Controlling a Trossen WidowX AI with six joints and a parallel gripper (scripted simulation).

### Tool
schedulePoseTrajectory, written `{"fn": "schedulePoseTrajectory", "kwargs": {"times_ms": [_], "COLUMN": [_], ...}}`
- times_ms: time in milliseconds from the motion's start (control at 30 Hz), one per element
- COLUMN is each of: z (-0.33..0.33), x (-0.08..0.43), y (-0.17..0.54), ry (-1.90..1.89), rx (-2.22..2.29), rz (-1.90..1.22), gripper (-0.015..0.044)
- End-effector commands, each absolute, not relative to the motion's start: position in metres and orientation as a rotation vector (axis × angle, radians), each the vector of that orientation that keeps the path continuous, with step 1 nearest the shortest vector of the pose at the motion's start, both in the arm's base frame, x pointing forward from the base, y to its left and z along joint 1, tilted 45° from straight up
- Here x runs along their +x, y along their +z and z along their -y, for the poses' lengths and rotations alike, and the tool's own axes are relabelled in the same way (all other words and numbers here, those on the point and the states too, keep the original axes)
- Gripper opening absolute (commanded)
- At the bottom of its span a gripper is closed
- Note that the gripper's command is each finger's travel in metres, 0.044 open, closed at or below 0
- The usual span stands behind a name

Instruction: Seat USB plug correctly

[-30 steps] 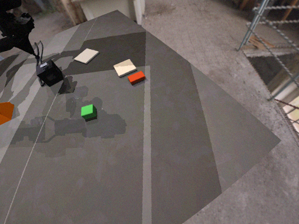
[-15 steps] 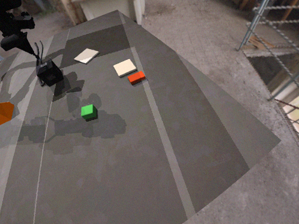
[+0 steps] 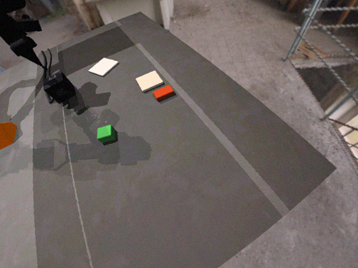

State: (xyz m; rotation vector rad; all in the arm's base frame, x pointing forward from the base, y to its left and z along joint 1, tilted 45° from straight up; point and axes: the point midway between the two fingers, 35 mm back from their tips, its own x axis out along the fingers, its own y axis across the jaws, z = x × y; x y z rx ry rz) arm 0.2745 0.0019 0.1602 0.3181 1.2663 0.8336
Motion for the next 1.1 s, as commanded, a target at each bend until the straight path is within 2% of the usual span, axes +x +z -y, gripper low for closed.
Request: {"fn": "schedulePoseTrajectory", "kwargs": {"times_ms": [0,1067], "z": [-0.0018,-0.0018], "x": [0.2746,0.2746], "y": [0.1600,0.1600], "ry": [0.905,1.330], "rx": [0.221,-0.451], "rz": [-1.210,-0.744], "gripper": [0.0000,0.0000]}}
